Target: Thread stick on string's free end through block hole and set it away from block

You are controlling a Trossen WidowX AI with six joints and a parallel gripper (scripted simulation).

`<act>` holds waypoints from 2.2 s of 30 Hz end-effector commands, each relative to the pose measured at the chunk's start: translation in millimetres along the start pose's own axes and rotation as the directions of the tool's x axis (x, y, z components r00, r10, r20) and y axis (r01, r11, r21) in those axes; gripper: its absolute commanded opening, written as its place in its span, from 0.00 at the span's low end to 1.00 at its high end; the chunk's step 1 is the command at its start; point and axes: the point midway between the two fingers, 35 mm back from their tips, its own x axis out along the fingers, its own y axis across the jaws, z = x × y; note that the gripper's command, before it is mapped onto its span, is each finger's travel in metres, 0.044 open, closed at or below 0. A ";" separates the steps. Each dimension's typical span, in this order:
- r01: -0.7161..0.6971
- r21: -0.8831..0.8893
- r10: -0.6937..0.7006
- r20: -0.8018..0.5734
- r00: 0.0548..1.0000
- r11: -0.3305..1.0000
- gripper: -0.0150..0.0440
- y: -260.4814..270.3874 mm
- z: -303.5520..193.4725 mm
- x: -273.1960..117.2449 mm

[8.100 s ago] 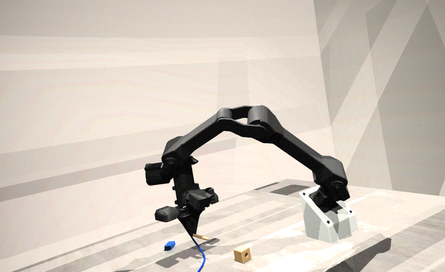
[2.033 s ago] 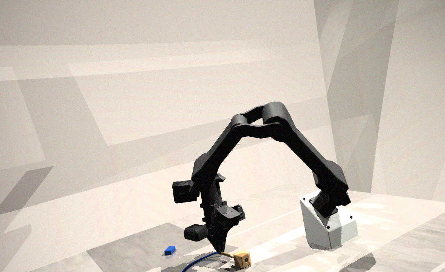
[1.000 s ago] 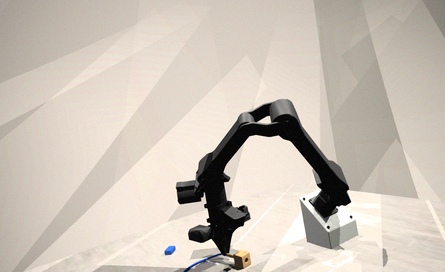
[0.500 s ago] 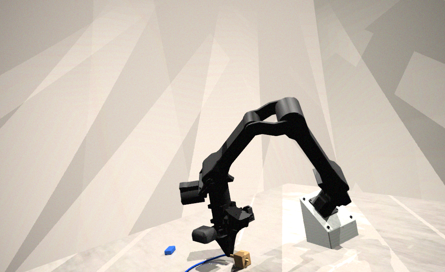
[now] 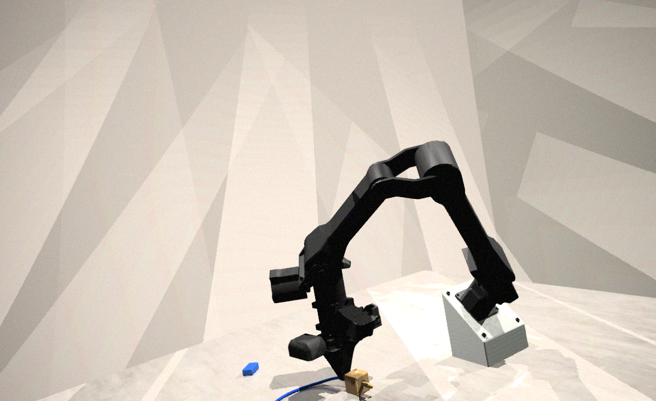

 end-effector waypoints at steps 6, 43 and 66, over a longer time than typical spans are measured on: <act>0.000 0.000 0.000 -0.001 1.000 1.000 0.30 0.2 2.0 -0.1; 0.002 1.000 -0.010 -0.002 1.000 -0.011 0.47 -1.2 29.6 -77.4; -0.008 0.155 -0.008 0.003 1.000 -0.988 0.47 1.0 57.3 -76.5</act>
